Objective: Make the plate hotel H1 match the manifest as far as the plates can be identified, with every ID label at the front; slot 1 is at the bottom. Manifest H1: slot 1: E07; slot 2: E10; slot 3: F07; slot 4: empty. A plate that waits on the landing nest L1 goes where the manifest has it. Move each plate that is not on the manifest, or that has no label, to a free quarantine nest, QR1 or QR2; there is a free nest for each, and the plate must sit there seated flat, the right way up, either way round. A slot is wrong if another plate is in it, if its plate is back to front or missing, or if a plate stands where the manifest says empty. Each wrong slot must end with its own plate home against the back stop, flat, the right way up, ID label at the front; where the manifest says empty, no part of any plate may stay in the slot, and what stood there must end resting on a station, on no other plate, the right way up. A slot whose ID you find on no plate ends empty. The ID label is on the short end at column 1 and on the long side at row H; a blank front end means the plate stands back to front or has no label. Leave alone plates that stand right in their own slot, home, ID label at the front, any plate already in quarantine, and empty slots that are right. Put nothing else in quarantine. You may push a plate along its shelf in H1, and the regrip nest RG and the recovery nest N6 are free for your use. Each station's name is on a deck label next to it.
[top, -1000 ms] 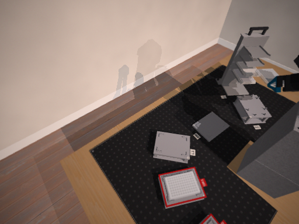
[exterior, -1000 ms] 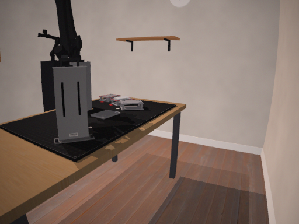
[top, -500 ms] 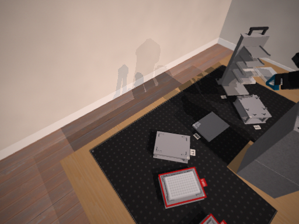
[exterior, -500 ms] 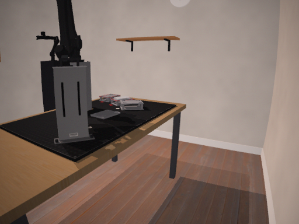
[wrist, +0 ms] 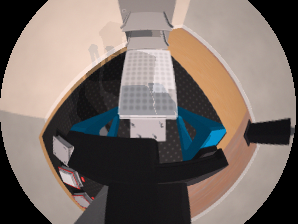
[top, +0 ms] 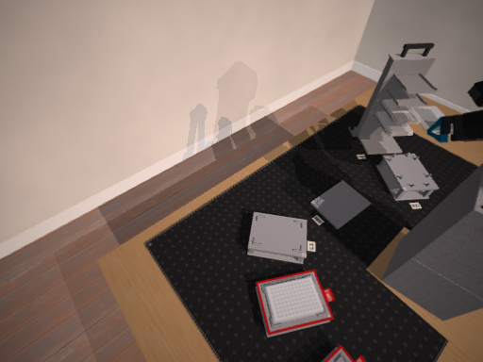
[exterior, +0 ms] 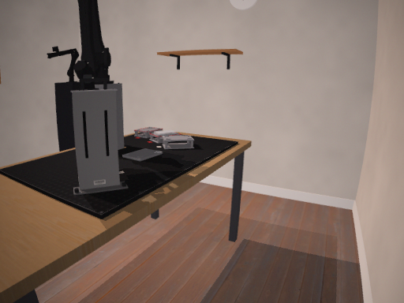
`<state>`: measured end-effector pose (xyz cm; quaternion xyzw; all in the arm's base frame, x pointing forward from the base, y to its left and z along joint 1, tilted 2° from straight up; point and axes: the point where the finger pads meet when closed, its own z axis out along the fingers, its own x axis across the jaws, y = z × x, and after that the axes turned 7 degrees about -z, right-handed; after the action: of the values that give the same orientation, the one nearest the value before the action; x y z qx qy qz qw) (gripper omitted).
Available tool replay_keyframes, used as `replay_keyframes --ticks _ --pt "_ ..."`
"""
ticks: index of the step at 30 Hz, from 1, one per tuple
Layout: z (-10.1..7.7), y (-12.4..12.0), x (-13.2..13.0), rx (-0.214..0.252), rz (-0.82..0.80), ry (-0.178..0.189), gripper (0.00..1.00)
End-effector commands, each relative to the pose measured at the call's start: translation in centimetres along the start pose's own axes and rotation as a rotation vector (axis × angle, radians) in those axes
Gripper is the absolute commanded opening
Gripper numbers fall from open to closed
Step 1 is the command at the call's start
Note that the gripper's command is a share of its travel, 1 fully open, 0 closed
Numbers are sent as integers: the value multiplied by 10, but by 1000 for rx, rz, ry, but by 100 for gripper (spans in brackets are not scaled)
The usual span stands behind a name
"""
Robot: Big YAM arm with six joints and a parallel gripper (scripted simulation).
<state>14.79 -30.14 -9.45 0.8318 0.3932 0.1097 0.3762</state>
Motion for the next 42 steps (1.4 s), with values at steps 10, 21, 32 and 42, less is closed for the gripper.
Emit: replay_keyframes --ticks 10,21,32,42 --pt "9 24 -3 -38 -8 -7 86" --pt "17 31 -3 -32 -6 -4 86" --pt "23 38 -4 -34 -6 -5 86" --pt "29 46 -5 -35 -6 -5 86"
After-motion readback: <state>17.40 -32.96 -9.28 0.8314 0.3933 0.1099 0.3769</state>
